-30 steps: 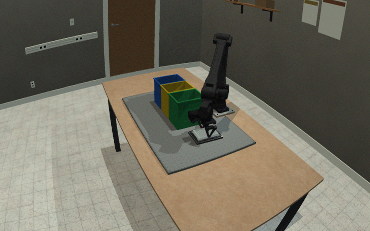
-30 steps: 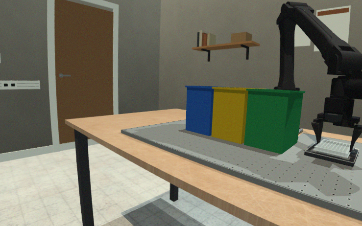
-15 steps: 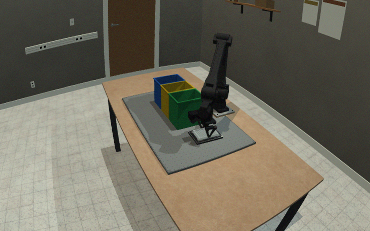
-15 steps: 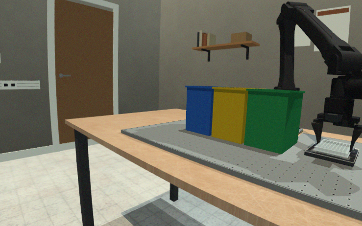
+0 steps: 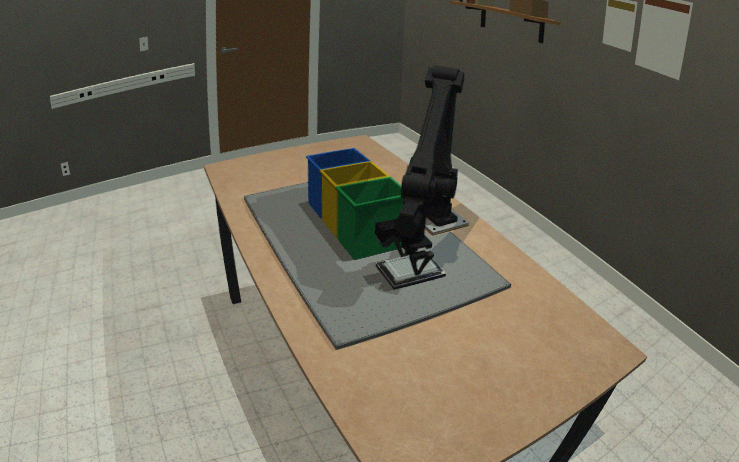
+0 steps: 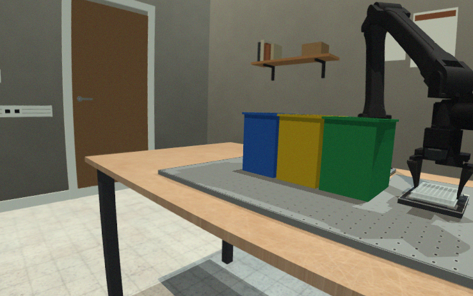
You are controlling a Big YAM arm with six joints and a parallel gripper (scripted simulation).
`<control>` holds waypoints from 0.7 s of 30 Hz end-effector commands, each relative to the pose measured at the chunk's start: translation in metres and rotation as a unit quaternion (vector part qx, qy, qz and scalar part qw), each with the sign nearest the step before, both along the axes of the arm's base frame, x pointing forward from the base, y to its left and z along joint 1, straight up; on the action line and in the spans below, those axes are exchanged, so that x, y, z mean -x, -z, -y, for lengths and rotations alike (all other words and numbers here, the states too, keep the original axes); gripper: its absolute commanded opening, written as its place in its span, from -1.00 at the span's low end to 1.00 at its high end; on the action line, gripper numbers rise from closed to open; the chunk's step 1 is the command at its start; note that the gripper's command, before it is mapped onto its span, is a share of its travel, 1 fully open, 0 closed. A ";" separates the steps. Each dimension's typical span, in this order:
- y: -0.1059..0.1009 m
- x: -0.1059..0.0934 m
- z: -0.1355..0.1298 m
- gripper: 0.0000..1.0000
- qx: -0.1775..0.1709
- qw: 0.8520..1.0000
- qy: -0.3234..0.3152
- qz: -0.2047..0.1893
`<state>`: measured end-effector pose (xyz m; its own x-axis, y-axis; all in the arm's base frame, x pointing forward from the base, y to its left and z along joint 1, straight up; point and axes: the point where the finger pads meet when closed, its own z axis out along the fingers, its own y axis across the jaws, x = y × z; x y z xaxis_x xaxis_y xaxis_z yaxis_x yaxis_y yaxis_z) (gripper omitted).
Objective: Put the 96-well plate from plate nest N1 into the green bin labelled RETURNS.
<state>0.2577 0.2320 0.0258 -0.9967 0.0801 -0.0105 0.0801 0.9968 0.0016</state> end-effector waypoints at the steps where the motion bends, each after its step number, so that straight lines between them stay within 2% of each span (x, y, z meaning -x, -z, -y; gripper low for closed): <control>1: 0.008 0.003 -0.003 -1.00 0.001 1.000 -0.005 -0.004; 7: 0.008 0.003 -0.003 -1.00 0.001 1.000 -0.005 -0.004; 11: -0.025 -0.013 -0.018 -1.00 -0.019 1.000 -0.005 0.018; 21: -0.039 -0.013 -0.017 -1.00 -0.019 1.000 -0.004 0.019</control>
